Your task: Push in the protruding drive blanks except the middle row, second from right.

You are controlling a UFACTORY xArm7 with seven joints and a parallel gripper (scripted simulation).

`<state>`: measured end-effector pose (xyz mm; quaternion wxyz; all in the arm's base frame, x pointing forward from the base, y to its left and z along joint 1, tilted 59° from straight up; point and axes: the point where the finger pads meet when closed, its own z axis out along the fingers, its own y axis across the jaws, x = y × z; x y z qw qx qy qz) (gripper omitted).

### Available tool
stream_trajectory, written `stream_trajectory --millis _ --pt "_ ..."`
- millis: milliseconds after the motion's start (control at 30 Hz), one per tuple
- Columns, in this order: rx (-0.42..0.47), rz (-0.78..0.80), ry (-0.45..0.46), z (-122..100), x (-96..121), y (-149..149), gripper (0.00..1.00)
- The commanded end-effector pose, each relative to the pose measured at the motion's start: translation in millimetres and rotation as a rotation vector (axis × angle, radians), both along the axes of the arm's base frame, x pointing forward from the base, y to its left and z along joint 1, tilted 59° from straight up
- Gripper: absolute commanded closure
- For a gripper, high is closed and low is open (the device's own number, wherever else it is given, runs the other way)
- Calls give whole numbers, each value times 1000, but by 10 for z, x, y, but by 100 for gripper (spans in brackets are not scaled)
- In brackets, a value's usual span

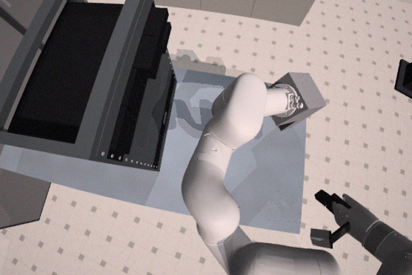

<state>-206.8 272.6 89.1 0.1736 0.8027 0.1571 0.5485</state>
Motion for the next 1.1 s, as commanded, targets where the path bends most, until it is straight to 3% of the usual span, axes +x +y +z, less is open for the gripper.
stream_trajectory --millis 0,333,400,800,967,1067 --pt "46 0 -64 -1 -33 -316 100" --pt "187 15 -231 52 30 -1001 100" --pt "187 15 -231 52 30 -1001 100" --pt "437 70 -446 236 254 -1798 100" --pt "502 88 -490 291 318 -1957 100" --pt "593 114 -547 370 409 -2160 100"
